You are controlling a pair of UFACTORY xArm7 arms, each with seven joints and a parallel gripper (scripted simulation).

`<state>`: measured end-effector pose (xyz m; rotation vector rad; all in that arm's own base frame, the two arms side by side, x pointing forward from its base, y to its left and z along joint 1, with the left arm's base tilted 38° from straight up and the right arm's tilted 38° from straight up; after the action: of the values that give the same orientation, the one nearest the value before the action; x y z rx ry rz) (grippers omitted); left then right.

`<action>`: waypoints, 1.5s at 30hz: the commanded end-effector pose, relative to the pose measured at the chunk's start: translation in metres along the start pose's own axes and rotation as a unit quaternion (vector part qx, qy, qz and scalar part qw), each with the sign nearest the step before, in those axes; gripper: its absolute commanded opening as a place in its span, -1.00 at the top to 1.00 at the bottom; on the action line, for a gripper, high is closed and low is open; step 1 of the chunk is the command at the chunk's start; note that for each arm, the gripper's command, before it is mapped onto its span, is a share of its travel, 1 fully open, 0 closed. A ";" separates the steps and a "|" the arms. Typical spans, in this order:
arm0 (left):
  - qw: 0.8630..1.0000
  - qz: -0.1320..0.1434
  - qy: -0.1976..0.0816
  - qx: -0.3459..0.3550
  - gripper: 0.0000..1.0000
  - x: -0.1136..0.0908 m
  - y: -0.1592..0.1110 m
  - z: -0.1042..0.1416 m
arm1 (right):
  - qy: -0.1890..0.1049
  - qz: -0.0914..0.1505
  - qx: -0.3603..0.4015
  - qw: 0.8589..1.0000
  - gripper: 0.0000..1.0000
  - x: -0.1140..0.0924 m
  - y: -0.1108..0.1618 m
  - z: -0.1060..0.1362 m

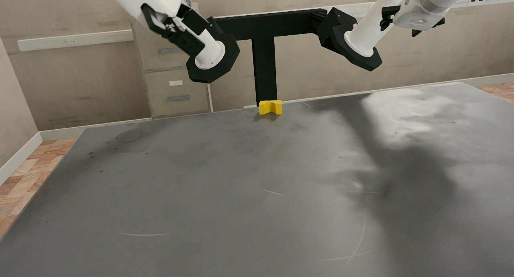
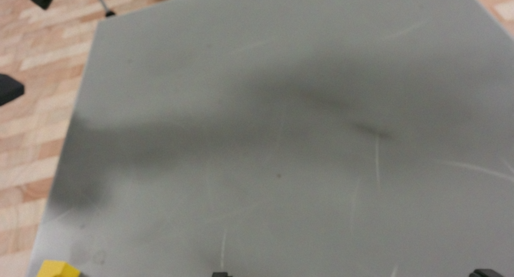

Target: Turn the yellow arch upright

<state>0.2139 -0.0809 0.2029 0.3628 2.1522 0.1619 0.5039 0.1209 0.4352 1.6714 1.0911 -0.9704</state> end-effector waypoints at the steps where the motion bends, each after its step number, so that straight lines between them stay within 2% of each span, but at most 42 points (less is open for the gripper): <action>1: 1.000 0.000 -0.001 0.001 -1.00 -0.001 -0.001 0.000 | -0.003 0.008 0.023 1.000 -1.00 -0.007 0.005 0.014; 10: 1.000 0.000 -0.001 0.001 -1.00 -0.001 -0.001 0.000 | -0.018 0.029 0.111 0.993 -1.00 -0.025 0.018 0.068; 12: 1.000 0.000 -0.001 0.001 -1.00 -0.001 -0.001 0.000 | -0.018 0.029 0.111 0.993 -1.00 -0.025 0.018 0.068; 16: 1.000 0.000 -0.001 0.001 -1.00 -0.001 -0.001 0.000 | -0.026 0.041 0.160 0.986 -1.00 -0.036 0.022 0.099; 27: 1.000 0.000 -0.001 0.001 -1.00 -0.001 -0.001 0.000 | -0.042 0.069 0.264 0.961 -1.00 -0.060 0.023 0.164; 29: 1.000 0.000 -0.001 0.001 -1.00 -0.001 -0.001 0.000 | -0.042 0.069 0.264 0.961 -1.00 -0.060 0.023 0.164; 31: 1.000 0.000 -0.001 0.001 -1.00 -0.001 -0.001 0.000 | -0.047 0.078 0.299 0.950 -1.00 -0.069 0.022 0.186; 35: 1.000 0.000 -0.001 0.001 -1.00 -0.001 -0.001 0.000 | -0.053 0.088 0.335 0.937 -1.00 -0.078 0.019 0.208; 44: 1.000 0.000 -0.001 0.001 -1.00 -0.001 -0.001 0.000 | -0.065 0.116 0.426 0.895 -1.00 -0.102 0.006 0.264; 45: 1.000 0.000 -0.001 0.001 -1.00 -0.001 -0.001 0.000 | -0.065 0.116 0.426 0.895 -1.00 -0.102 0.006 0.264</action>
<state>0.2139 -0.0809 0.2029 0.3628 2.1522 0.1619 0.4504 -0.1387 0.4490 2.2679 0.4046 -1.4713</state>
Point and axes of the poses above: on each arm, the point where the finger pads meet when closed, its own x axis out along the fingers, its own y axis across the jaws, z = x × y, the point moved 2 cm from there along -x, back along the fingers, and after that the axes turned 6 degrees about x, right-handed, at the moved point
